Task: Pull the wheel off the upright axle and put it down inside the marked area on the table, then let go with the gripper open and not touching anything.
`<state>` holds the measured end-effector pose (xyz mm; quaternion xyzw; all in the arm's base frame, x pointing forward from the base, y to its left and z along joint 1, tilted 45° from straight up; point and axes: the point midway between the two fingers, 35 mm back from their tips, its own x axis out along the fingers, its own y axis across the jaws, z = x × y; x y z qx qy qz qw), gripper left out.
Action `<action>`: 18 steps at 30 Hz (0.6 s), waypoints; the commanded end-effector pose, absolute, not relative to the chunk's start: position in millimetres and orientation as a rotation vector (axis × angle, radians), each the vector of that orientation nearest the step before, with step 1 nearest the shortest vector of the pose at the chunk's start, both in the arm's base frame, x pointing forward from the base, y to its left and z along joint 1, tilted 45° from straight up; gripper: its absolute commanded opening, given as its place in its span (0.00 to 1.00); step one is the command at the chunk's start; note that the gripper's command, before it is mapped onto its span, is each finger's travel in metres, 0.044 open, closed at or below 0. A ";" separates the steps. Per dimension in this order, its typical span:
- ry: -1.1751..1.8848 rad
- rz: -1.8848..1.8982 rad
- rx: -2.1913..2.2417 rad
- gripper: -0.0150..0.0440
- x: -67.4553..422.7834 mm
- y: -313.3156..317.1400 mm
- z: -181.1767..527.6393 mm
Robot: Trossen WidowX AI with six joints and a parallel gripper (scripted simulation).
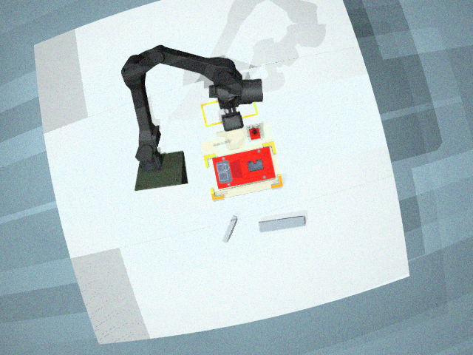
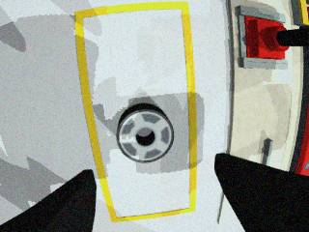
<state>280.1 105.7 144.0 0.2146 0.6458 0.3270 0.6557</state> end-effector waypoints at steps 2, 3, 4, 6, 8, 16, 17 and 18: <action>1.456 0.740 0.473 0.90 273.3 94.6 143.2; 1.452 0.740 0.465 0.94 268.2 86.9 143.3; 1.449 0.740 0.459 0.99 262.8 79.5 143.5; 1.445 0.740 0.450 1.00 251.2 65.6 143.9; 1.447 0.740 0.450 1.00 238.4 53.1 144.6; 1.464 0.744 0.481 1.00 207.3 30.9 148.2; 1.464 0.744 0.481 1.00 207.3 30.9 148.2; 1.464 0.744 0.481 1.00 207.3 30.9 148.2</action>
